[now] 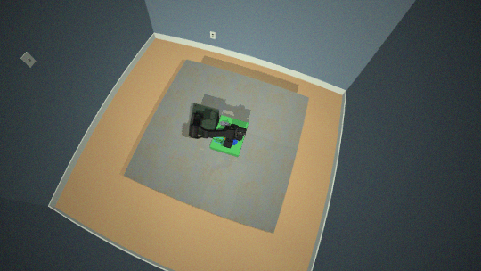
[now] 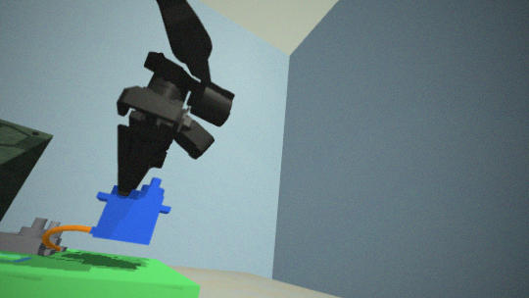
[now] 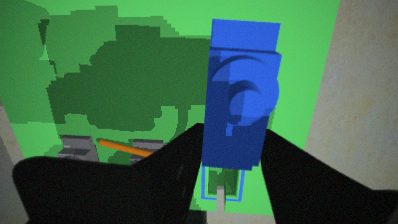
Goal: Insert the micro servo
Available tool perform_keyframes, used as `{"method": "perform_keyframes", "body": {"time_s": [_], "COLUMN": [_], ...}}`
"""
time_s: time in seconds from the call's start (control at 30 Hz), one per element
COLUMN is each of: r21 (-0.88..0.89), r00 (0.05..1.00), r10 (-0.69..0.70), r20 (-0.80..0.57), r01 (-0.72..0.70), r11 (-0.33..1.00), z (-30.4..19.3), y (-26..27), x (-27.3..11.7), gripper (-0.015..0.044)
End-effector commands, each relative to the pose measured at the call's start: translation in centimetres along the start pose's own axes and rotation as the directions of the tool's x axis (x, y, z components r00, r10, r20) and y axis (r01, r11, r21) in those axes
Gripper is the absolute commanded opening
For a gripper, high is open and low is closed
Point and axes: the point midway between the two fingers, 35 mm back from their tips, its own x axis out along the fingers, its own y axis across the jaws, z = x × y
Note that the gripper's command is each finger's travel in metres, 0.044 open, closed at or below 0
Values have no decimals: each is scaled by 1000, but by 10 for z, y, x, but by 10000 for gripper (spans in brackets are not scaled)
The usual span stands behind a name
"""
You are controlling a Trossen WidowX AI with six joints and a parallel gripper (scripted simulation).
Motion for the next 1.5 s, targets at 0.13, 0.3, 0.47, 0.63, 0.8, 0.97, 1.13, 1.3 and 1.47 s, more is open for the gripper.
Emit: {"method": "perform_keyframes", "body": {"time_s": [0.13, 0.3, 0.47, 0.63, 0.8, 0.97, 1.13, 1.3, 1.47], "r21": [-52, -52, -53, -54, -55, -56, -56, -56, -56], "r00": [1000, 1000, 1000, 1000, 1000, 1000, 1000, 1000, 1000], "r10": [-5, -5, -5, -5, -5, -5, -5, -5, -5], "r20": [0, 0, -2, -3, -4, -5, -5, -5, -5], "r01": [5, 5, 5, 5, 5, 5, 5, 4, 5], "r11": [999, 999, 999, 999, 998, 998, 998, 998, 998], "z": [-2, -18, -39, -60, -82, -103, -109, -109, -109], "y": [-1, -2, -3, -4, -5, -6, -6, -6, -7], "x": [0, 0, 0, 0, 0, 0, 1, 6, 14], "gripper": [0, 0, 0, 0, 0, 0, 0, 0, 0]}}
